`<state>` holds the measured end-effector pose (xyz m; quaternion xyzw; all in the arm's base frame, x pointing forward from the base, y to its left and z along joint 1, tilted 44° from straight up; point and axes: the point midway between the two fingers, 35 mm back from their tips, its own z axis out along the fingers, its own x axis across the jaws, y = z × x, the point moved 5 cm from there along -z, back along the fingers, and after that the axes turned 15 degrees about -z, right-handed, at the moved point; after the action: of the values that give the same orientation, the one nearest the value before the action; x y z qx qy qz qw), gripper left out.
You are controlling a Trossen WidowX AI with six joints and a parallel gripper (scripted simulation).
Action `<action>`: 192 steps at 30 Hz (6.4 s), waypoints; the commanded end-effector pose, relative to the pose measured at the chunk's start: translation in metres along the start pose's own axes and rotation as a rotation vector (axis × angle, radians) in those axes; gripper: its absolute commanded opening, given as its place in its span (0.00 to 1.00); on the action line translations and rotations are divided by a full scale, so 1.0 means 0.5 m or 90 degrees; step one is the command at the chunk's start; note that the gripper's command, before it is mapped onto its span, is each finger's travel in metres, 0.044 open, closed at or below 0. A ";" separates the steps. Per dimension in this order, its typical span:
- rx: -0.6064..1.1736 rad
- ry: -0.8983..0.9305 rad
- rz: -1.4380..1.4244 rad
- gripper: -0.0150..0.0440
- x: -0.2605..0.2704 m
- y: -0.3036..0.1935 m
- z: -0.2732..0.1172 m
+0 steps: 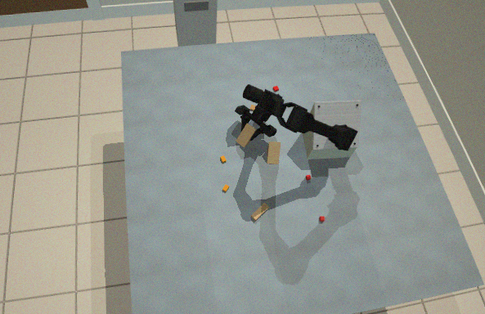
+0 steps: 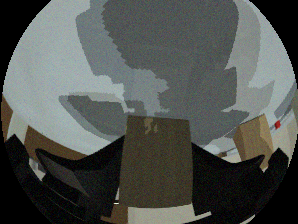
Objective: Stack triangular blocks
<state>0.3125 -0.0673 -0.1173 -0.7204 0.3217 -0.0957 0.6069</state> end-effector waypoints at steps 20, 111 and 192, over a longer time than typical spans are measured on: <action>0.001 0.002 -0.007 0.25 0.004 -0.003 -0.003; -0.767 -0.215 -0.005 0.39 0.065 -0.255 0.119; 0.035 0.010 0.009 1.00 0.038 -0.105 -0.036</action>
<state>0.3308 -0.1004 -0.0627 -0.6968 0.3246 -0.1190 0.6284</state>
